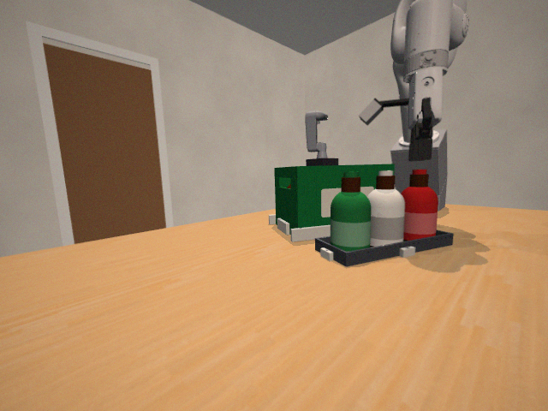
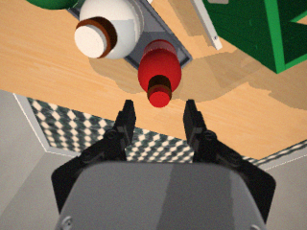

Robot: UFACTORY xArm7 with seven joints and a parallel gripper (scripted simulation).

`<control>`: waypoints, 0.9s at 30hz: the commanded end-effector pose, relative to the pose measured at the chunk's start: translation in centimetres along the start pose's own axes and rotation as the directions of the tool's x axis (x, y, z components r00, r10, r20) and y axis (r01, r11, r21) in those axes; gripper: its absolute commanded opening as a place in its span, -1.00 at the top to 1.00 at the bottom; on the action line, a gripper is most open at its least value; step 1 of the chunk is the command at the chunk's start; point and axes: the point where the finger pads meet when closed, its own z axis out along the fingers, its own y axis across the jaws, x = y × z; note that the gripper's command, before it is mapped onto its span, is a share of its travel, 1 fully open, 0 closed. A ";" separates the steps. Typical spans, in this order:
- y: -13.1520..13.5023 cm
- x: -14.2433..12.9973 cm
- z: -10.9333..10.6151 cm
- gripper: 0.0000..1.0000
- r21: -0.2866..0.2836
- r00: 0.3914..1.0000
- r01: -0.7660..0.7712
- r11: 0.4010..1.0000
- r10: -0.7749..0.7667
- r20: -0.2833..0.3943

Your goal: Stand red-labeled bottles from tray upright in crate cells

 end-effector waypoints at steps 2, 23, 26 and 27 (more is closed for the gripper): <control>-0.1 0.0 -0.1 -0.30 0.003 1.000 0.000 1.000 0.000 -0.001; -0.1 0.0 0.8 -0.30 0.003 1.000 0.000 1.000 0.000 -0.001; -0.1 0.0 0.9 -0.30 0.003 1.000 0.000 1.000 0.000 -0.001; -0.1 0.0 1.1 -0.30 0.002 1.000 0.000 1.000 0.000 -0.001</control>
